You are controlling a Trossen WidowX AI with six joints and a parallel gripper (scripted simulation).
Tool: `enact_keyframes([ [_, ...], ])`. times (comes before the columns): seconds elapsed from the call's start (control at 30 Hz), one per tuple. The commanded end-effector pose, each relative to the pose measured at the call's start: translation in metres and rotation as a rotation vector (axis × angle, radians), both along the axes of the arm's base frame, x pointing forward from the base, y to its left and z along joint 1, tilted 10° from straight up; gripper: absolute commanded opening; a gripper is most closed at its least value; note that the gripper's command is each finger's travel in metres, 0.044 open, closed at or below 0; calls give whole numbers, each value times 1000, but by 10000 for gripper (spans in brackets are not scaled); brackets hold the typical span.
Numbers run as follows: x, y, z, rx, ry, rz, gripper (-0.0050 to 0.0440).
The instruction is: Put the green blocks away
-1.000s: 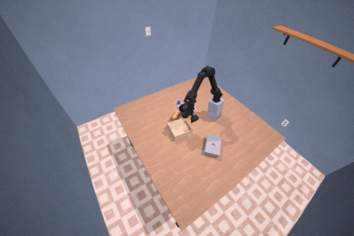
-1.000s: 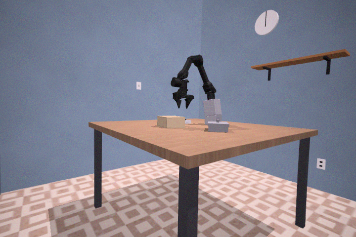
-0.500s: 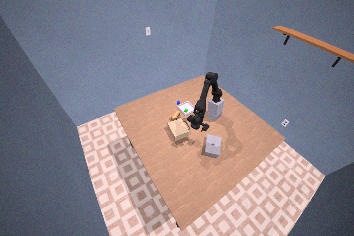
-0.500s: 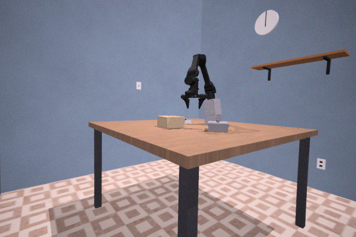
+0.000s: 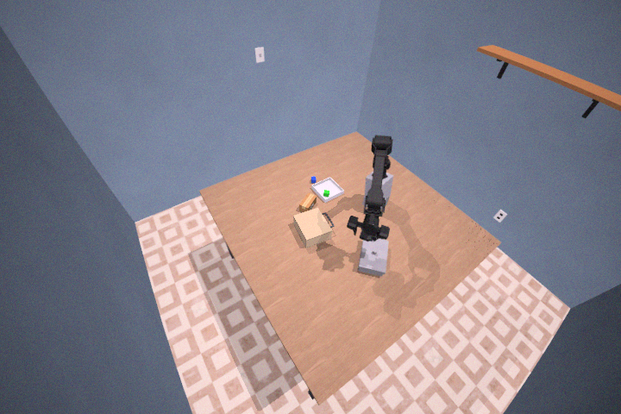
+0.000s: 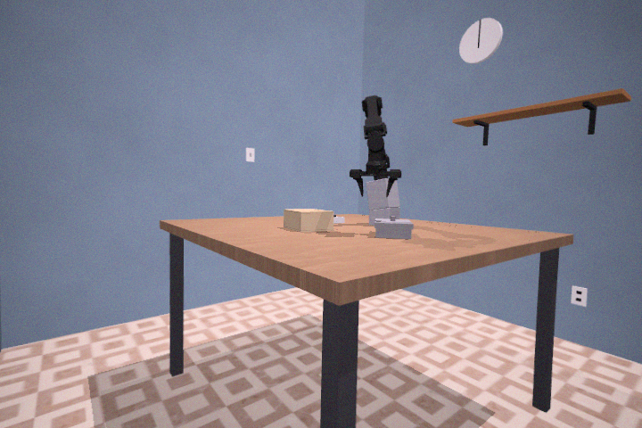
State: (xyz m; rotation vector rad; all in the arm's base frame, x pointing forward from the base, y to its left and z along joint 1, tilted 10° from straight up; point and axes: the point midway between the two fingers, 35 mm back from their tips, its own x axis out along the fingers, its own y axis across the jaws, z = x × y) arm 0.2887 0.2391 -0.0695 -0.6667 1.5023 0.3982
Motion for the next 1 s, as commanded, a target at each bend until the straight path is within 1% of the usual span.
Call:
enact_keyframes([
  [0.0,-25,34,-11,-11,26,89,440],
  [0.03,-30,42,-13,-11,26,89,440],
  [0.1,-30,42,-13,-11,26,89,440],
  [0.17,-40,56,-16,-11,26,89,440],
  [0.37,-40,56,-16,-11,26,89,440],
  [0.6,-38,49,-62,-11,26,89,440],
  [0.97,-38,48,-63,-11,26,89,440],
])
